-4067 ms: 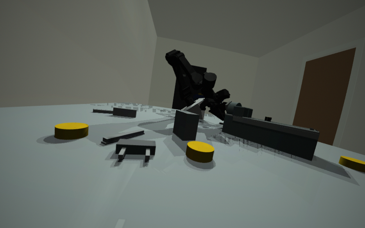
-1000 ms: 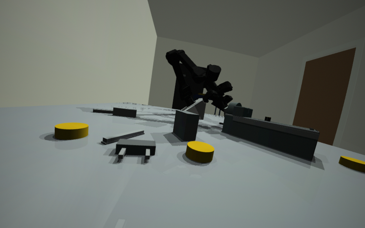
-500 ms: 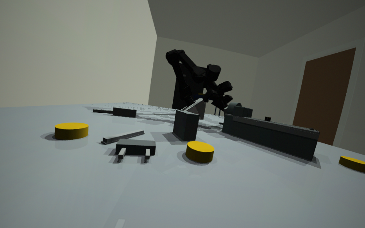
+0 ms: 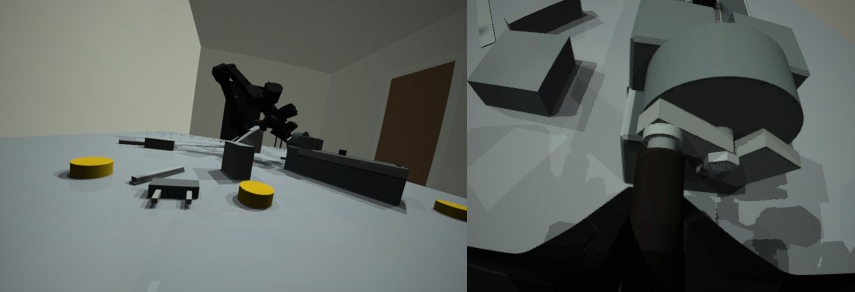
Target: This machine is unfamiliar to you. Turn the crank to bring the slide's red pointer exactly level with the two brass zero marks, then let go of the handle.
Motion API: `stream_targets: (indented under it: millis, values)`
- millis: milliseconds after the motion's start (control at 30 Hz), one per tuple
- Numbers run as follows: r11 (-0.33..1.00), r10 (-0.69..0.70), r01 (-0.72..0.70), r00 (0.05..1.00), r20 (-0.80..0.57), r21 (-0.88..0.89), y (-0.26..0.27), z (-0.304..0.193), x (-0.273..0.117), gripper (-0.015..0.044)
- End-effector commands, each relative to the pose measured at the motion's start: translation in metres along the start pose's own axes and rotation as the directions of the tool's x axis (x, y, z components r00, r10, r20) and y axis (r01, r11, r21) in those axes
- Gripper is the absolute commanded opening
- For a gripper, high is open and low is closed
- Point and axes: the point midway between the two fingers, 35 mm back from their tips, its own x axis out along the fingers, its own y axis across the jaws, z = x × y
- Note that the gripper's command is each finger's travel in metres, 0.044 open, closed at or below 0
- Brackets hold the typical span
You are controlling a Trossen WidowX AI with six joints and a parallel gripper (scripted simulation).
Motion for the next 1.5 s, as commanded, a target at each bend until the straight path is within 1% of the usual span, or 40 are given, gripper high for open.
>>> stream_targets:
  millis: [0,1067,1467]
  values:
    - [1.000,-0.003,0.003,1.000,0.003,0.000,-0.0008,0.0012,-0.0013,0.0000]
    - [1.000,-0.001,0.001,1.000,0.001,0.000,-0.0003,0.0004,-0.0005,0.0000]
    - [1.000,-0.001,0.001,1.000,0.001,0.000,-0.0003,0.0004,-0.0005,0.0315]
